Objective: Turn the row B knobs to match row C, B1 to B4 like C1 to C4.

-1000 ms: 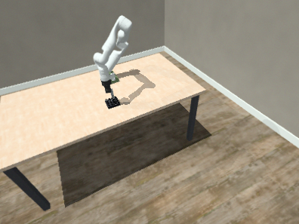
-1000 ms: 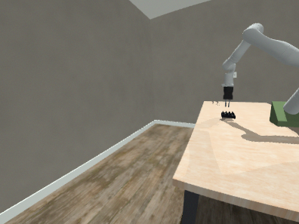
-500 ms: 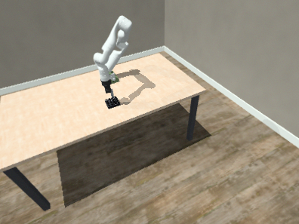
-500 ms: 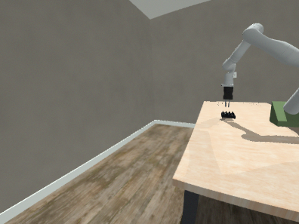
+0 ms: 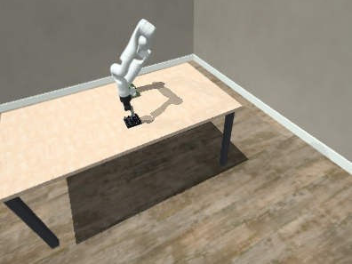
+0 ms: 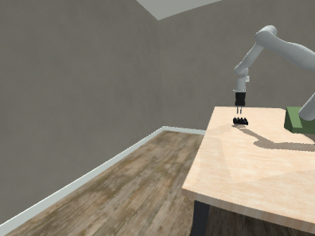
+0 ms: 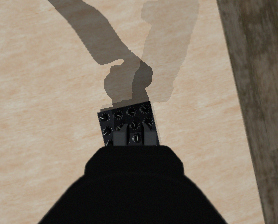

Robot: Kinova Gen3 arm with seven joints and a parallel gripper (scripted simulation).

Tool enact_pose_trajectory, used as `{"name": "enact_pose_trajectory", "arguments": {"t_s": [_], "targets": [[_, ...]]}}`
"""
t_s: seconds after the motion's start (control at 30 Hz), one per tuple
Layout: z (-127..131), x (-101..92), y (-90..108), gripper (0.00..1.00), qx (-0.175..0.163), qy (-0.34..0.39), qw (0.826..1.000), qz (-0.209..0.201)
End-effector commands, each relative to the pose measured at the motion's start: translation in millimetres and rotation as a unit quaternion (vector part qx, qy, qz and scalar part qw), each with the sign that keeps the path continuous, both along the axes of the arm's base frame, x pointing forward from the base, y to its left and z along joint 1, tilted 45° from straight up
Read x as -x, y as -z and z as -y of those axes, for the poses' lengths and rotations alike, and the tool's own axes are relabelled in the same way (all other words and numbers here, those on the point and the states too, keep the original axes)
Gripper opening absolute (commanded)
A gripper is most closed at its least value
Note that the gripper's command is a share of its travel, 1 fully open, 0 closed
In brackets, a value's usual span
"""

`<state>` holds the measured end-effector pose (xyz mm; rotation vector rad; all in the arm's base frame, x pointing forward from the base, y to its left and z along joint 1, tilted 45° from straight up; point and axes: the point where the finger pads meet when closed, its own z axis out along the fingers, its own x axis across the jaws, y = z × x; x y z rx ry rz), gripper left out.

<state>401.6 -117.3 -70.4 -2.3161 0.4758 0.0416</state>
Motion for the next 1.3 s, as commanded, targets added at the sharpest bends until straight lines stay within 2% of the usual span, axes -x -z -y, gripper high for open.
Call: {"name": "enact_pose_trajectory", "arguments": {"t_s": [0.0, 0.73, 1.27], "targets": [[-2.3, 0.2, 2.2, 0.46, 0.0, 0.0, 1.0, -0.001], [-20.0, -2.5, 19.3, 0.46, 0.0, 0.0, 1.0, -0.001], [-24.5, -3.2, 23.6, 0.46, 0.0, 0.0, 1.0, -0.001]]}}
